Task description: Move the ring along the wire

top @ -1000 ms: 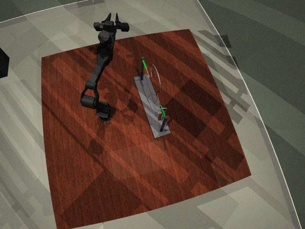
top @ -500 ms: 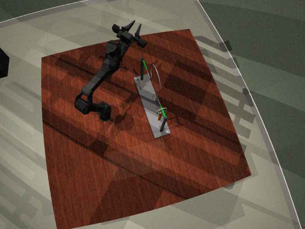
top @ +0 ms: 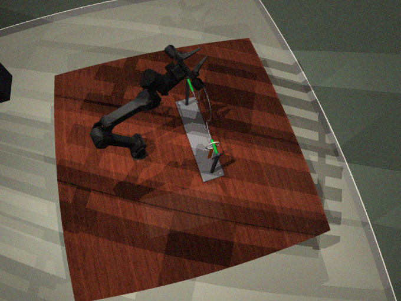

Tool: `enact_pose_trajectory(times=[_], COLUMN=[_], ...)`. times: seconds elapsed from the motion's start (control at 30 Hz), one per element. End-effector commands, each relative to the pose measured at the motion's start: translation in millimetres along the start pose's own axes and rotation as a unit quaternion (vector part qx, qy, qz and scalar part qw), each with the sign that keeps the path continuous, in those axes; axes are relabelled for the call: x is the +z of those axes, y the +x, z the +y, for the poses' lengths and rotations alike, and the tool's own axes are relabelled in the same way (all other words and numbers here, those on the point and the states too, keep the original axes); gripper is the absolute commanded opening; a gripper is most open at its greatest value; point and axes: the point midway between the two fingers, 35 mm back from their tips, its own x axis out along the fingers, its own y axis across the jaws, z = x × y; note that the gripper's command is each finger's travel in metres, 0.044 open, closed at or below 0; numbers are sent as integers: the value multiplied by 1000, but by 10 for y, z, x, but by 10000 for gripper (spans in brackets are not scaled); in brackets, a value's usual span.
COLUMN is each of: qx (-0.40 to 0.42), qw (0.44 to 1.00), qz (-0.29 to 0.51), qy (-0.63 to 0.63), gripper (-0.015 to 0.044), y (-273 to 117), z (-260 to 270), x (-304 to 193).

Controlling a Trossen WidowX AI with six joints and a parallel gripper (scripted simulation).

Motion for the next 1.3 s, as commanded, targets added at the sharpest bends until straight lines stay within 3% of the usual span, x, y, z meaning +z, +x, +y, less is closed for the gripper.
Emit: enact_pose_trajectory(times=[0.0,0.27,0.67,0.97,1.27], qx=[-44,-133,-193,-231,-277], qw=[998,988,981,972,957], qz=[-38,-71,-34,11,47], qy=[5,14,2,-34,-77], gripper=[160,160,160,160,160], y=[-42,-59,-162,-688,-1541], z=[-304,-1054,-2174,-3100,-3805], x=[220,417,255,183,208])
